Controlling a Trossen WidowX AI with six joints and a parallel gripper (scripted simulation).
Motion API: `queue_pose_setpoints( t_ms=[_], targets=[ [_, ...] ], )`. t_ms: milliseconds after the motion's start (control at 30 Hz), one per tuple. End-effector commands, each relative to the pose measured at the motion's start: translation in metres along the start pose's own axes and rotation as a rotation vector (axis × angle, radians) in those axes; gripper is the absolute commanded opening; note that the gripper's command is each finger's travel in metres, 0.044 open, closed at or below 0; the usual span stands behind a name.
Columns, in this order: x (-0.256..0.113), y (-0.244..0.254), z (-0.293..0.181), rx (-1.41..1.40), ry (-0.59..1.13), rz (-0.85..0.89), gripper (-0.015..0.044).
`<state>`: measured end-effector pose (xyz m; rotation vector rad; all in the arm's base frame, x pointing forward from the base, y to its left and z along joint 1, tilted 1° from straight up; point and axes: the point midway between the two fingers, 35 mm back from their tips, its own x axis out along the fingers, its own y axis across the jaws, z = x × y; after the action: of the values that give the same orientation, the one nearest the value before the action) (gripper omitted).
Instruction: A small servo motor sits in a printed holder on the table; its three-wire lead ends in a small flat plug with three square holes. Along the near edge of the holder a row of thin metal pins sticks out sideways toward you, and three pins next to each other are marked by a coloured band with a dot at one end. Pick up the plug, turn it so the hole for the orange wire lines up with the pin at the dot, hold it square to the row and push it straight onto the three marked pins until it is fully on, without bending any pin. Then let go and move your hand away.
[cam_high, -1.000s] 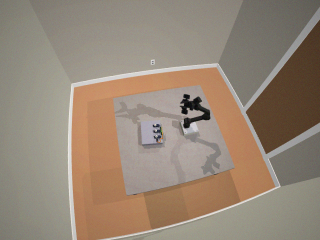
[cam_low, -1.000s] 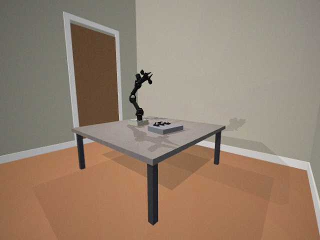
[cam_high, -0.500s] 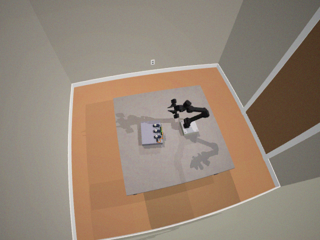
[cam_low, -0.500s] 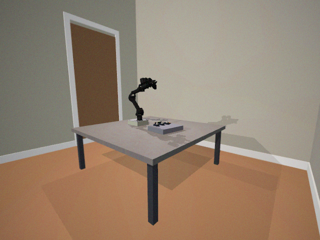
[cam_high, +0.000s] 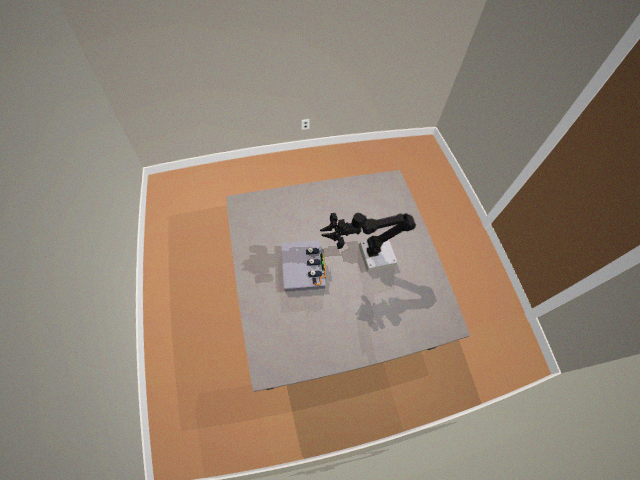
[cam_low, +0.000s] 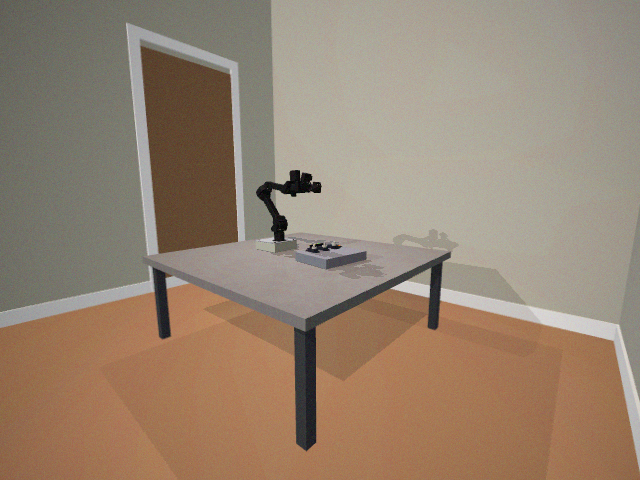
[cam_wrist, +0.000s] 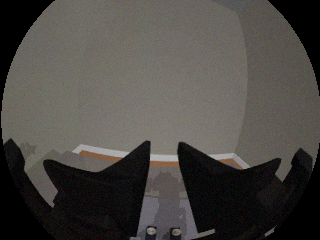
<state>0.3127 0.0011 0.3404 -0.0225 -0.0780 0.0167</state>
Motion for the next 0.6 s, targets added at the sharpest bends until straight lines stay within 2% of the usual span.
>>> queue_pose_setpoints(
  t_ms=[0,567],
  targets=[
    [0.009,0.002,-0.013,0.078,0.057,-0.003,0.0115],
    [0.058,0.03,-0.07,0.513,0.446,-0.037,0.0115]
  ],
)
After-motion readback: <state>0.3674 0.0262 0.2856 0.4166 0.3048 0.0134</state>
